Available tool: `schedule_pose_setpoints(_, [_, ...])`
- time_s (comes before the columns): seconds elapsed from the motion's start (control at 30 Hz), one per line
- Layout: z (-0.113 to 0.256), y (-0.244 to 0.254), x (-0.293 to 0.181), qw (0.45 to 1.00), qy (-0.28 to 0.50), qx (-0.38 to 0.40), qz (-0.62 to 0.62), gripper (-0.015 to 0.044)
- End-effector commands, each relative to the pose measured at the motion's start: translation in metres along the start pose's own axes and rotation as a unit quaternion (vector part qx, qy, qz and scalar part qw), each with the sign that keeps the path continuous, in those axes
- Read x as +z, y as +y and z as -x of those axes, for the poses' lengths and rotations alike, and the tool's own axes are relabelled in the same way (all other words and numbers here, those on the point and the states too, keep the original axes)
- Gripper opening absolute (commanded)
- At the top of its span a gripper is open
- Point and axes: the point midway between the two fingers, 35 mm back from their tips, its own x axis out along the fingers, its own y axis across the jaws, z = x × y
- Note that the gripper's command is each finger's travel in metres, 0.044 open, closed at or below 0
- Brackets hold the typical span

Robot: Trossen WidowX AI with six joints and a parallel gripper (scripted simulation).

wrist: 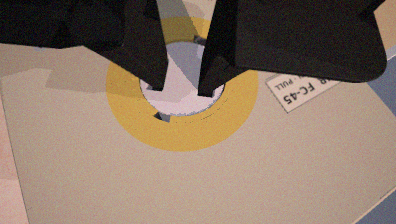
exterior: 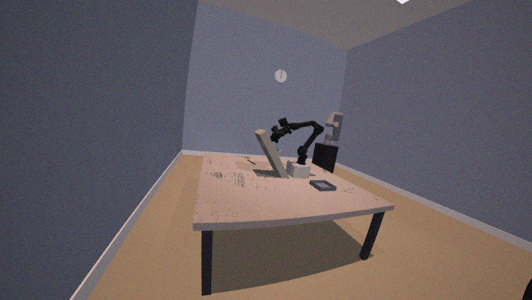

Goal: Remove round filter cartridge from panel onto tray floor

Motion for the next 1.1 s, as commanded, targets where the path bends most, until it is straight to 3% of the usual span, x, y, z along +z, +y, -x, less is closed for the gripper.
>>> schedule_pose_setpoints(0.0, [-0.0037, 0.0004, 0.0003, 0.998, -0.001, 0.001, 0.070, 0.0000])
schedule_pose_setpoints(0.53, [-0.0038, 0.0004, 0.0003, 0.940, -0.001, 0.001, 0.342, 0.0000])
schedule_pose_setpoints(1.07, [-0.0031, 0.0004, 0.0003, 0.809, -0.001, 0.000, 0.588, 0.0000])
